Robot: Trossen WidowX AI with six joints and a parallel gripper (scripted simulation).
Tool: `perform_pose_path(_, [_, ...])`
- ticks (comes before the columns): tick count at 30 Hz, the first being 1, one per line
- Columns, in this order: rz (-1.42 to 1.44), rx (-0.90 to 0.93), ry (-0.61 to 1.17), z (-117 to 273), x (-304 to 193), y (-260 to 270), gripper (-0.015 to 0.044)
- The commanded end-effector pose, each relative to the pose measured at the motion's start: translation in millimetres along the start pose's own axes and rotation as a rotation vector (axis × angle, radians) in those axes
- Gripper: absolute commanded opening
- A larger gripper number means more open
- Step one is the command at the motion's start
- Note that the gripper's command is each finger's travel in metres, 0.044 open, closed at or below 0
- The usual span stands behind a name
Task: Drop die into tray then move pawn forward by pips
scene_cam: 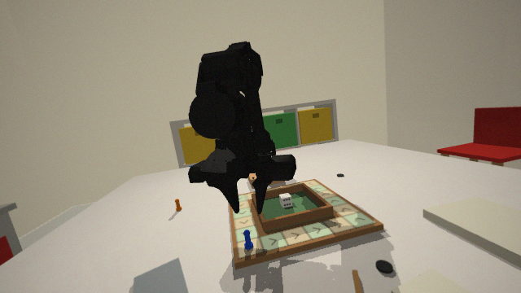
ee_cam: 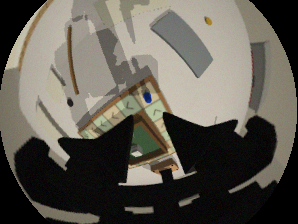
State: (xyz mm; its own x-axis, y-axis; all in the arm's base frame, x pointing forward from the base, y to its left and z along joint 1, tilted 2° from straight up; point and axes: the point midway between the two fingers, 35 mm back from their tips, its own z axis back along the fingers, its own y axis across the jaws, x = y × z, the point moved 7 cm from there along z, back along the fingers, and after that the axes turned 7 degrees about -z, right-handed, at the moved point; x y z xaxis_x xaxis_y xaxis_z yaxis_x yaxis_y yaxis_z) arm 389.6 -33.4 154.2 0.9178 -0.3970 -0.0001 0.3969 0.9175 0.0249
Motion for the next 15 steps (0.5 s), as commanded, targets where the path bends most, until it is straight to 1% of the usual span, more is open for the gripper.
perform_pose_path(1, [-0.028, 0.001, -0.012, 2.5, 8.8, -0.7, 0.0200])
perform_pose_path(6, [-0.028, 0.001, -0.012, 2.6, 11.3, -2.4, 0.0200])
perform_pose_path(10, [-0.028, 0.001, -0.012, -11.2, 11.5, -2.4, 0.0200])
perform_pose_path(15, [-0.028, 0.001, -0.012, -13.5, 11.6, -2.4, 0.0200])
